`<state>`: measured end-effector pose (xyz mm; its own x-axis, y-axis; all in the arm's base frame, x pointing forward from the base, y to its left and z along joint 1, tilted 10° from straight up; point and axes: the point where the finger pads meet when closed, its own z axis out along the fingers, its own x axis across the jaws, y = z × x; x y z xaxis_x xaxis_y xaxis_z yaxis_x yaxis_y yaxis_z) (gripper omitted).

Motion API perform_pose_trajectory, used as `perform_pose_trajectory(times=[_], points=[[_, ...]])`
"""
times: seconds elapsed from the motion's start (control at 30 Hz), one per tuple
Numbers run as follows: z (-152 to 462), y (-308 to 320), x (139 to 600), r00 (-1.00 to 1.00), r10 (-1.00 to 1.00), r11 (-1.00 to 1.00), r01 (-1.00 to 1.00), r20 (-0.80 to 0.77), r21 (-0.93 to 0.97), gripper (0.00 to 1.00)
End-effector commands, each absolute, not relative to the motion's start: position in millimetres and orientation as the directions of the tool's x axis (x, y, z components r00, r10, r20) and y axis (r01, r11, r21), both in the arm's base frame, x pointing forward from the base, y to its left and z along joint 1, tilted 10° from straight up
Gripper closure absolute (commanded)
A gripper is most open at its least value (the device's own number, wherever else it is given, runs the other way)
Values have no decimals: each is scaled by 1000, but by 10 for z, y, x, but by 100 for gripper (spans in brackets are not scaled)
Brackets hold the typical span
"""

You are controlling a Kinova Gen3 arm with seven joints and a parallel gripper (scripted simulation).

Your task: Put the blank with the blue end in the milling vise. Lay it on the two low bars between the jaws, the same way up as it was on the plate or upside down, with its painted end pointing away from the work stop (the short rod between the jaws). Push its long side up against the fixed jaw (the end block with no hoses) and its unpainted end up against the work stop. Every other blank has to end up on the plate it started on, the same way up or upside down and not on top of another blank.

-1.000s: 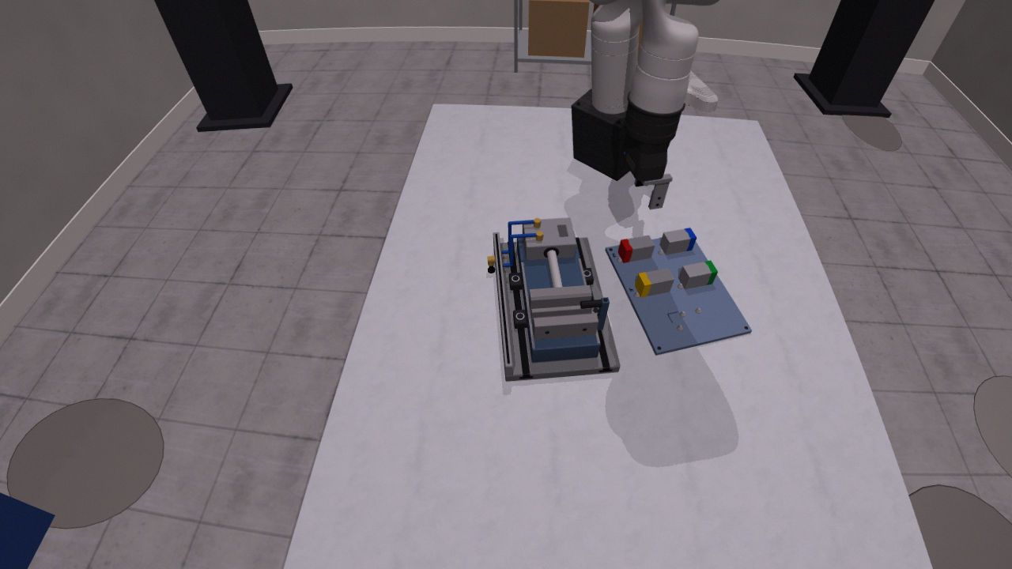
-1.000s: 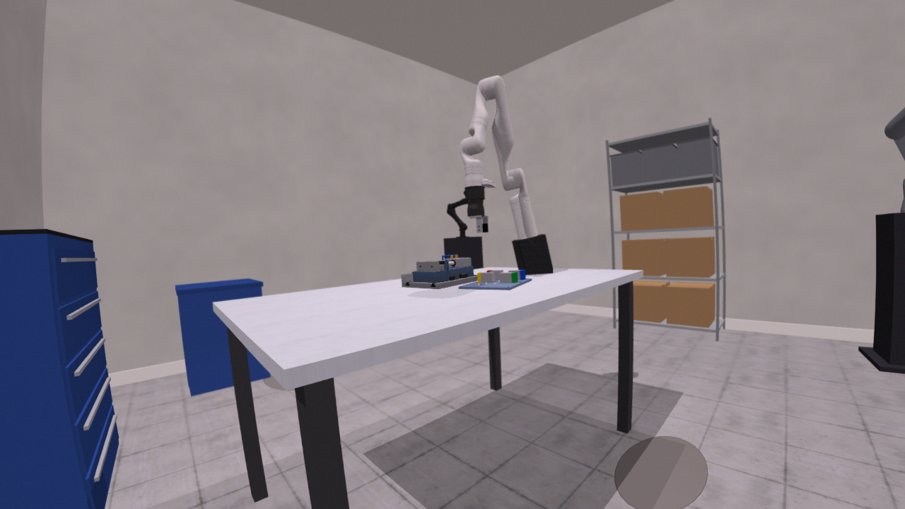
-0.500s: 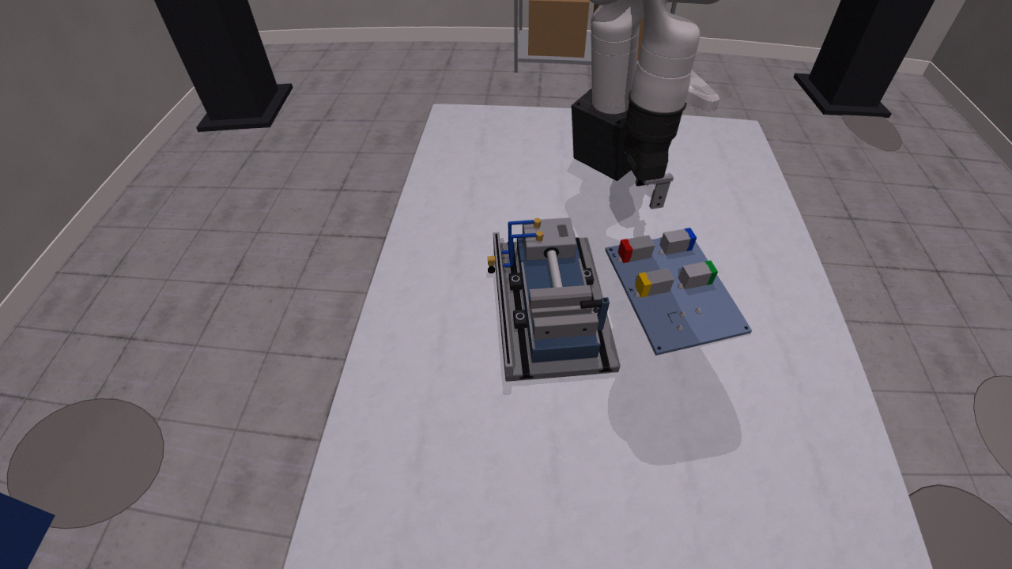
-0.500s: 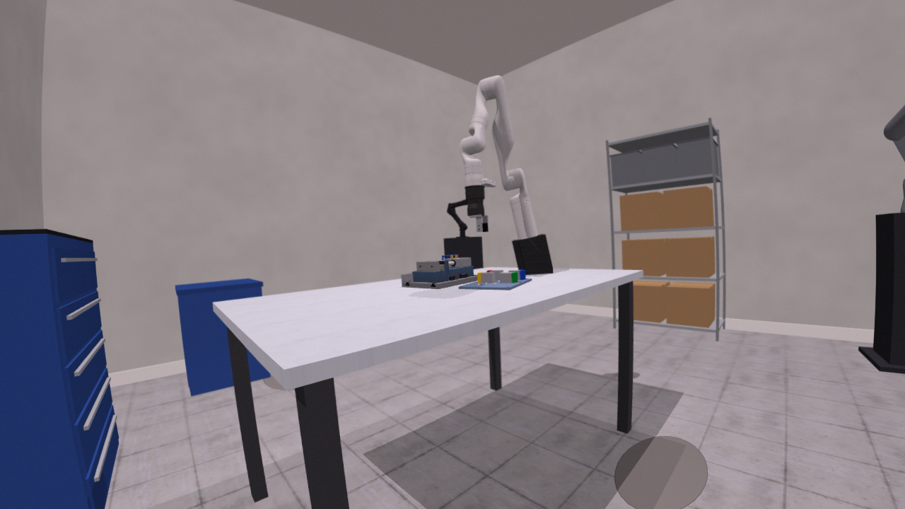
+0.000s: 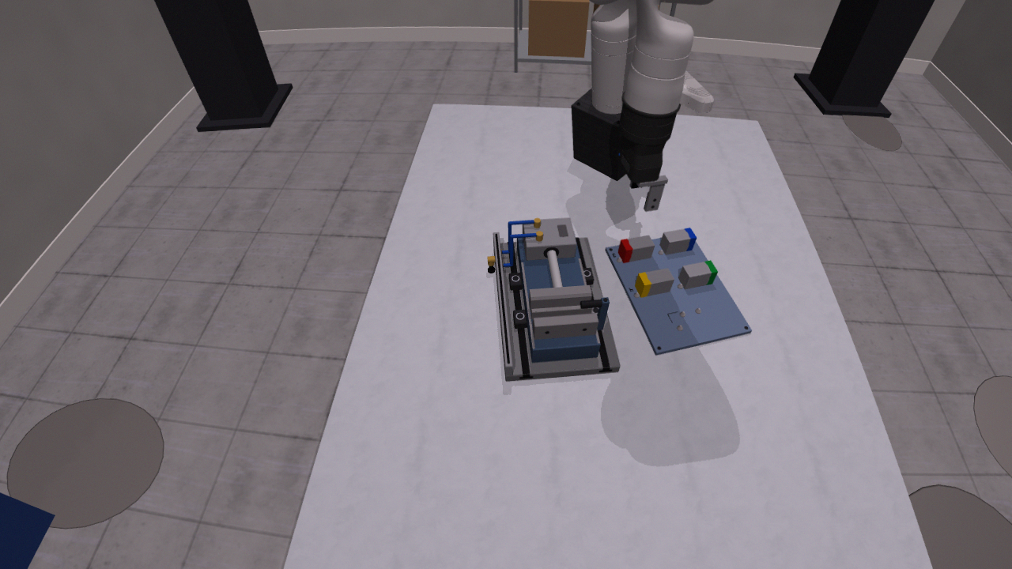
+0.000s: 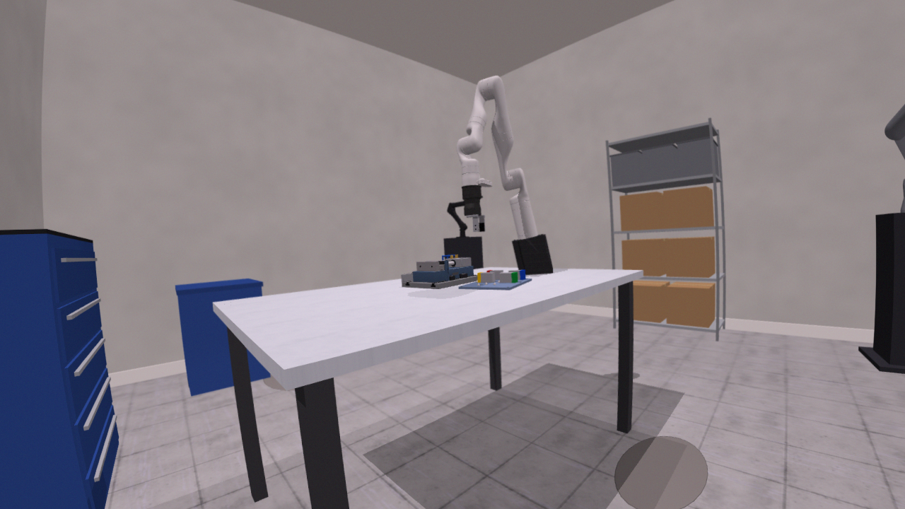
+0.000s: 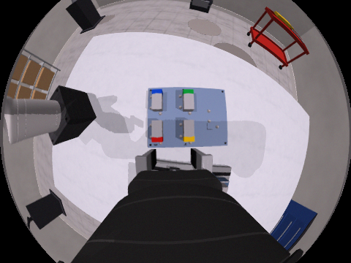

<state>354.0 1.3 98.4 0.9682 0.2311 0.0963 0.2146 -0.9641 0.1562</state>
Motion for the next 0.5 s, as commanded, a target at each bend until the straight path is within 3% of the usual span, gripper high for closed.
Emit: perform_pose_trajectory(times=[0.0,0.47], points=[[1007,-25,3569,968,232,-964,215,98,155,0],[994,-1,3554,968,231,-964,214,98,156,0]])
